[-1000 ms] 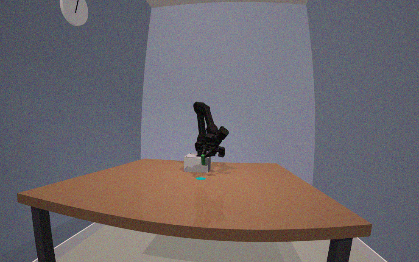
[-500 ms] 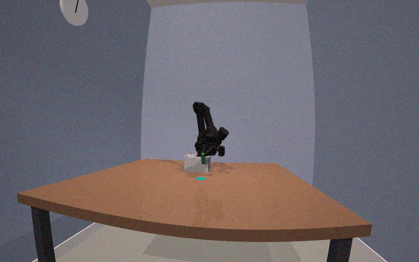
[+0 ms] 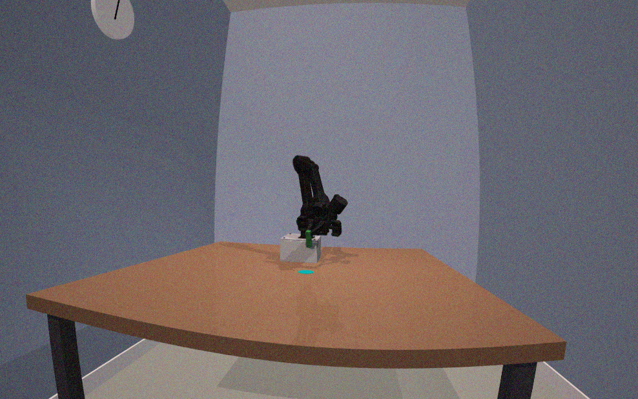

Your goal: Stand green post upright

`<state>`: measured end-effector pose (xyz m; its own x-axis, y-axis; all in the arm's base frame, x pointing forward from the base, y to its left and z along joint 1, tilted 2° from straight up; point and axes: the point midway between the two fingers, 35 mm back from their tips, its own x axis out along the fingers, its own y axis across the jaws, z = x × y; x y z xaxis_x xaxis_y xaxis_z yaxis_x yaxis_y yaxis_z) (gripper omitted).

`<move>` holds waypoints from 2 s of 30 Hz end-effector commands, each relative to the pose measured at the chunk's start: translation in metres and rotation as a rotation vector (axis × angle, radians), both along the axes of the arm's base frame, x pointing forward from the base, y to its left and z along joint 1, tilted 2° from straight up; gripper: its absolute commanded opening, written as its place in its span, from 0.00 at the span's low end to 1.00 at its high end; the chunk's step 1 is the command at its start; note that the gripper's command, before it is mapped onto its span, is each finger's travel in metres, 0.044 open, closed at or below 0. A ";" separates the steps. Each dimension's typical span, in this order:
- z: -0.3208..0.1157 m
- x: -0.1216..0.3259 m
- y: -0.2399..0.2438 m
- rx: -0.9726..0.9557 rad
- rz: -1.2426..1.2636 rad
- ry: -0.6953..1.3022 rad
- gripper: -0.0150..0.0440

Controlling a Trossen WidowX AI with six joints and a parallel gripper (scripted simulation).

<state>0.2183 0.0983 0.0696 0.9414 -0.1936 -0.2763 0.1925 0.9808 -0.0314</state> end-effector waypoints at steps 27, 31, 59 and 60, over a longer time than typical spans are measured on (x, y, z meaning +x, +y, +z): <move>0.007 -0.018 -0.014 0.060 -0.030 -0.132 0.29; 0.007 -0.018 -0.014 0.060 -0.030 -0.132 0.29; -0.011 -0.013 -0.006 0.061 -0.047 -0.132 0.29; -0.012 -0.013 -0.005 0.061 -0.048 -0.132 0.29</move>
<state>0.2049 0.0924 0.0593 0.9611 -0.2200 -0.1672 0.2311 0.9716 0.0500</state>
